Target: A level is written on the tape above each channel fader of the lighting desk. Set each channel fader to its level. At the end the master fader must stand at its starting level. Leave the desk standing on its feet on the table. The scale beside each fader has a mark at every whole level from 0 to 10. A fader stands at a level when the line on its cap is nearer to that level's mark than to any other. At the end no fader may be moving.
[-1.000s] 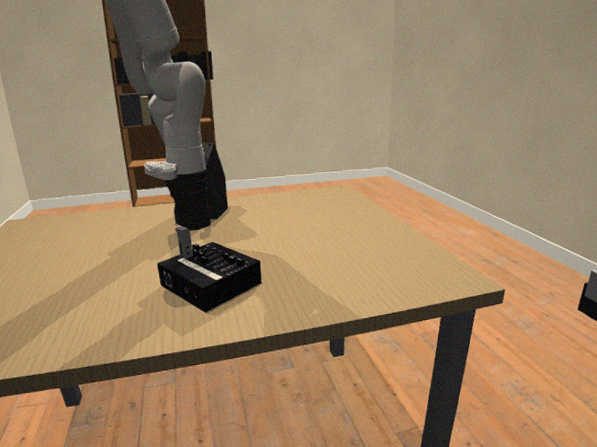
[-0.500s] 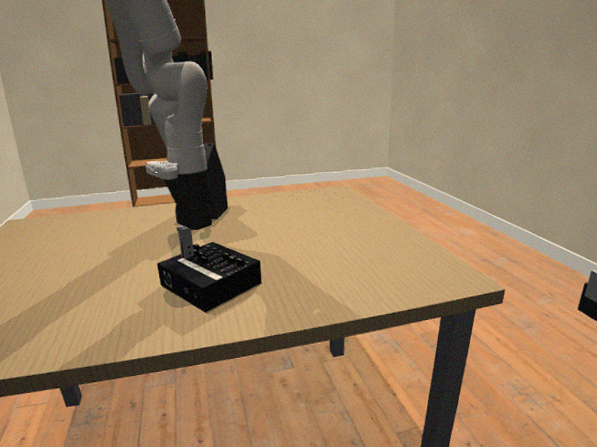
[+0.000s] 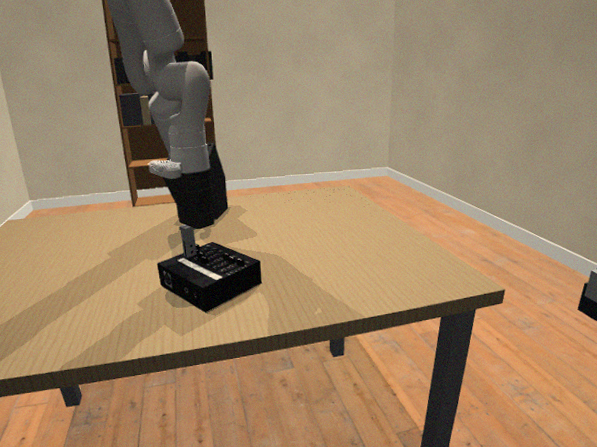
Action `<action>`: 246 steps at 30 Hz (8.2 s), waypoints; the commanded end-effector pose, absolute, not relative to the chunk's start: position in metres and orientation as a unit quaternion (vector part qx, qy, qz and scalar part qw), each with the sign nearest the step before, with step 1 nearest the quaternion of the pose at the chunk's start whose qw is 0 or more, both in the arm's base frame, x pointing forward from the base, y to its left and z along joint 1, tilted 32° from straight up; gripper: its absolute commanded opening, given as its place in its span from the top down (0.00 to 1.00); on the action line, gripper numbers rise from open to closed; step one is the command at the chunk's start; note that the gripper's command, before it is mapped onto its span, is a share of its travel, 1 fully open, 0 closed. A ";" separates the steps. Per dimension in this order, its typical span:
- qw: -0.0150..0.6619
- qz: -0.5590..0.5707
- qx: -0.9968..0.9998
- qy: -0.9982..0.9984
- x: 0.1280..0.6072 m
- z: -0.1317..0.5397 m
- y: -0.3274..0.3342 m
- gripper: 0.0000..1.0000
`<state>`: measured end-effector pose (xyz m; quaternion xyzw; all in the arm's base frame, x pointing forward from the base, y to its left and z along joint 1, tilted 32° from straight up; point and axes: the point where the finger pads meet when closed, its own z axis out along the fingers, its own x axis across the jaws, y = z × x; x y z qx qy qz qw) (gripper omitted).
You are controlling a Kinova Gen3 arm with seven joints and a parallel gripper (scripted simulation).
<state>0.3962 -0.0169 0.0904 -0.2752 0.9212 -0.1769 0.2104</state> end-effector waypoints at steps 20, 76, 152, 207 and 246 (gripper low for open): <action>0.209 -0.176 -0.278 0.921 0.394 0.088 -0.012 1.00; 0.209 -0.176 -0.278 0.921 0.395 0.089 -0.015 1.00; 0.209 -0.176 -0.278 0.921 0.375 0.127 -0.007 0.00; 0.209 -0.176 -0.278 0.921 0.339 0.190 0.009 0.00; 0.209 -0.176 -0.278 0.921 0.338 0.192 0.009 0.00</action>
